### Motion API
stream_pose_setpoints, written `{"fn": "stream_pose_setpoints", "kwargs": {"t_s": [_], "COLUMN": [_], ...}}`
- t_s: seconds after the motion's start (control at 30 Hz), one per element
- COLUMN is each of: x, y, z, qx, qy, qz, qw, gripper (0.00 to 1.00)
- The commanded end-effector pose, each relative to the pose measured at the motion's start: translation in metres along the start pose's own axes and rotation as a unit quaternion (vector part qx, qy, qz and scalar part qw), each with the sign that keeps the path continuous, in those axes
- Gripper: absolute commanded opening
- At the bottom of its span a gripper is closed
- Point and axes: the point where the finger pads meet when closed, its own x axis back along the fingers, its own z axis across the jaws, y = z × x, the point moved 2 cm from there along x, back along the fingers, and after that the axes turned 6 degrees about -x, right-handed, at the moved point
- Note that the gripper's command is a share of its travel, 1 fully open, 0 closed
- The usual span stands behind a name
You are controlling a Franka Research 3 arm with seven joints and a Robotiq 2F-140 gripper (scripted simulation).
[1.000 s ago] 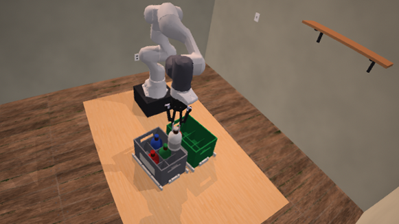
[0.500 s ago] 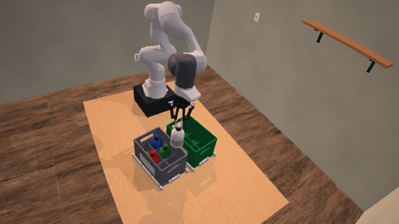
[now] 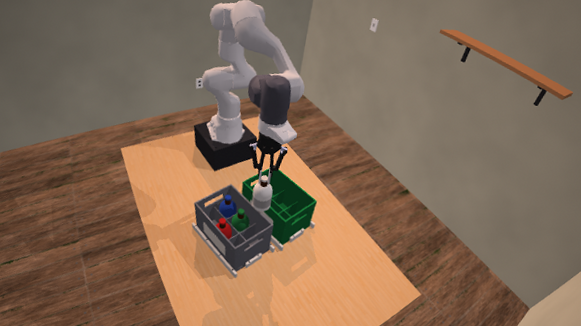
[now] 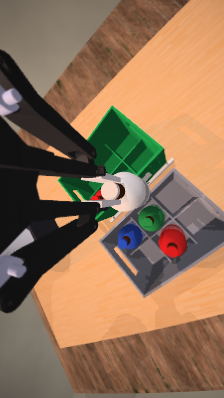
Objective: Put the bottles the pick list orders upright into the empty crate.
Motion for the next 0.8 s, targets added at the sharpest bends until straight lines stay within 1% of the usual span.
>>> {"fn": "stream_pose_setpoints", "kwargs": {"t_s": [0.0, 0.77], "x": [0.006, 0.005], "y": [0.002, 0.041], "z": [-0.006, -0.022], "qx": [-0.009, -0.009], "qy": [-0.003, -0.003], "qz": [0.009, 0.009], "qw": [1.000, 1.000], "gripper": [0.00, 0.00]}}
